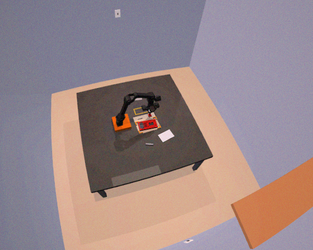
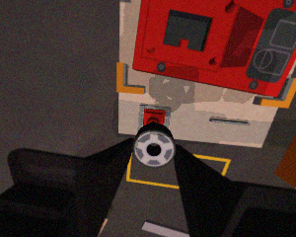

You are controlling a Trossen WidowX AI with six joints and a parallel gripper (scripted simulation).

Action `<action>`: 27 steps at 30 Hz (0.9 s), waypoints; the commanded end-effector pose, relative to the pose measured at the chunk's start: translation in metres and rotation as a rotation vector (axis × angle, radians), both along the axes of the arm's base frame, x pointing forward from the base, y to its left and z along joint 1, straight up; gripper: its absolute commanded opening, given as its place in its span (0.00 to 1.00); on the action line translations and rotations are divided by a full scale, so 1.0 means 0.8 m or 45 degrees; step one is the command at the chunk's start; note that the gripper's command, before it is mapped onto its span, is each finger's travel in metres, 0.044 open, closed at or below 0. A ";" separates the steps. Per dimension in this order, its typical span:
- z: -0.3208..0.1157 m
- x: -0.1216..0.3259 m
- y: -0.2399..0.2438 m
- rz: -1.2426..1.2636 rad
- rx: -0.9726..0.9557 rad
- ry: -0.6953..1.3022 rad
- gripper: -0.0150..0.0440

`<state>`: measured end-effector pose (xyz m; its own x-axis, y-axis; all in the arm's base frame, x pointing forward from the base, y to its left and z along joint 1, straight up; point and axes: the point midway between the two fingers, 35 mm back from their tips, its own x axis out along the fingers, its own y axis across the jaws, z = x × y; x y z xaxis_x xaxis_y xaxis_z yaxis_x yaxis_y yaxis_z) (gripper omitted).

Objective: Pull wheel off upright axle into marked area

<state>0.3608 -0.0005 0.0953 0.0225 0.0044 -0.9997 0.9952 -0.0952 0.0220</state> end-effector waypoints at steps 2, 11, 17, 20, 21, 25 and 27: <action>0.030 -0.001 0.000 -0.005 -0.005 -0.013 0.25; 0.024 -0.012 0.039 -0.001 0.001 -0.014 0.25; 0.026 -0.030 0.078 -0.002 0.003 -0.012 0.25; 0.027 -0.040 0.097 -0.003 0.004 -0.011 0.25; 0.028 -0.043 0.103 -0.004 0.004 -0.011 0.25; 0.029 -0.057 0.125 -0.005 0.005 -0.009 0.25; 0.029 -0.060 0.129 -0.005 0.006 -0.009 0.25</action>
<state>0.3210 0.0945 0.1204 0.0367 0.0146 -0.9992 0.9951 -0.0923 0.0352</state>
